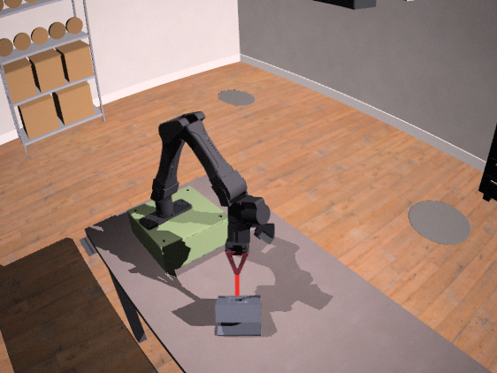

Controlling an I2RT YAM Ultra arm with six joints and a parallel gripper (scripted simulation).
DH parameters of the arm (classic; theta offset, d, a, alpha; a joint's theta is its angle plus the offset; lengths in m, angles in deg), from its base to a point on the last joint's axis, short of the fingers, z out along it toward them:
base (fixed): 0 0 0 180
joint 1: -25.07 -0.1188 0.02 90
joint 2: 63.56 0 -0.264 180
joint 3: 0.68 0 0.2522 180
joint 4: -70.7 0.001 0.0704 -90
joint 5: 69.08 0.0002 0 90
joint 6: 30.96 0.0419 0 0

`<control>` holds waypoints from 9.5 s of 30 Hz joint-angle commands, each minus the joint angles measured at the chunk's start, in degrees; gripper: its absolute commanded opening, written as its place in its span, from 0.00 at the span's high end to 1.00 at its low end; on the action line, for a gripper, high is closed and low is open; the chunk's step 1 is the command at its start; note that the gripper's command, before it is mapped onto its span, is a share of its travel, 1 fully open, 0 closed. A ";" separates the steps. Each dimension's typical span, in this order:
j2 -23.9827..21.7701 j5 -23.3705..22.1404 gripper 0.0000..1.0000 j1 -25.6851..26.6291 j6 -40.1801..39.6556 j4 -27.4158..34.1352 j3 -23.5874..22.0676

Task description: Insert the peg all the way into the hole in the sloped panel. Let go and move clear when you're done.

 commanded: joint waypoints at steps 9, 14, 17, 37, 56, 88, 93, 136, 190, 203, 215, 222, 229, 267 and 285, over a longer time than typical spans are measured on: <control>0.75 -0.28 1.00 0.81 -0.35 -0.91 3.20; 0.86 -0.32 1.00 0.93 -0.47 -1.45 2.80; 0.99 -0.36 1.00 1.04 -0.58 -1.97 2.45; -0.94 -0.13 1.00 0.33 0.16 -2.49 -0.34; 0.18 -0.16 1.00 0.41 0.09 -4.09 -0.79; -1.35 0.03 1.00 -0.24 0.57 -2.83 -2.13; -2.62 0.16 1.00 -0.57 1.07 -1.83 -1.76; -0.56 -0.08 1.00 0.28 0.20 -0.14 2.38; -2.96 0.14 1.00 -0.45 0.95 -0.97 -1.20; -1.00 -0.21 1.00 0.60 -0.10 -3.61 -1.47; 0.43 -0.41 1.00 1.15 -0.67 -5.78 -1.96; 0.29 -0.38 1.00 1.07 -0.60 -5.12 -1.46; 1.40 -0.52 1.00 1.49 -1.02 -6.23 -1.29; -4.97 0.36 1.00 -1.09 1.59 0.86 -1.57; -2.03 -0.06 1.00 0.16 0.33 -2.33 -1.34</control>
